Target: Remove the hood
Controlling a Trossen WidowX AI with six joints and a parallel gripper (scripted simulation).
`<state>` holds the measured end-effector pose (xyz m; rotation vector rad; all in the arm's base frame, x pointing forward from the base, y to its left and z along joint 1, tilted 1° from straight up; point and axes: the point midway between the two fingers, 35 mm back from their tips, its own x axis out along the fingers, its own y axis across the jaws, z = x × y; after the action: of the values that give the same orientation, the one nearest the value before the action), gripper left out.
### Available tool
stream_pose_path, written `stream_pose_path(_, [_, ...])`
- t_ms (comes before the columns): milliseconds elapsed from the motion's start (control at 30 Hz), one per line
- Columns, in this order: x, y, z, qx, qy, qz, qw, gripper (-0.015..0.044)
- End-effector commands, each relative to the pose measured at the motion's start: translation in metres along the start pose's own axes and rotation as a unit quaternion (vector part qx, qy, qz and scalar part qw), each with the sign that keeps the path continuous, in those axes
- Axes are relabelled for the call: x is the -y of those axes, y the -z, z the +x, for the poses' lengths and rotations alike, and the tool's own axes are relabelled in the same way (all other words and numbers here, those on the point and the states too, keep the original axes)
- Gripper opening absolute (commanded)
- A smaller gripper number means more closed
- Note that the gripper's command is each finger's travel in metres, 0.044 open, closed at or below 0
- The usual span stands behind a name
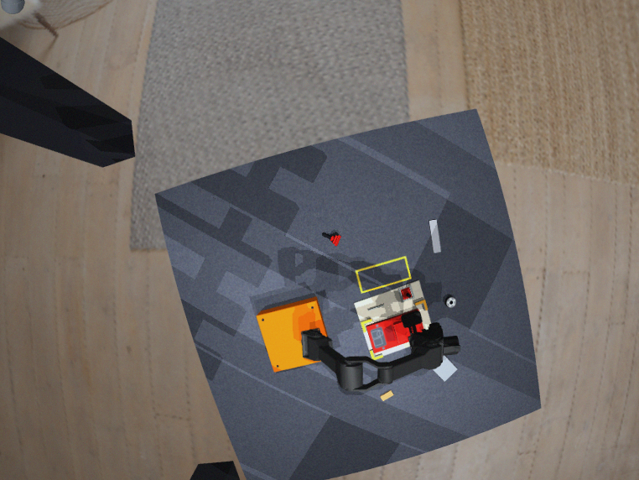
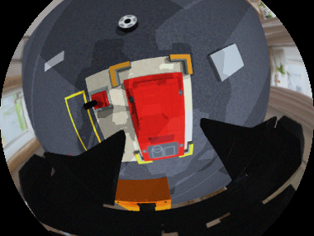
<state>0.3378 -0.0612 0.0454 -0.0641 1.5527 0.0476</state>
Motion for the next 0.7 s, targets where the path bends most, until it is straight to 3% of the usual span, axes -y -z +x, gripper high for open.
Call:
stream_pose_path(0, [0.001, 0.0, 0.004, -0.001, 0.002, -0.002, 1.0, 0.044])
stream_pose_path(667, [0.0, -0.002, 0.022, -0.001, 0.001, -0.002, 1.0, 0.044])
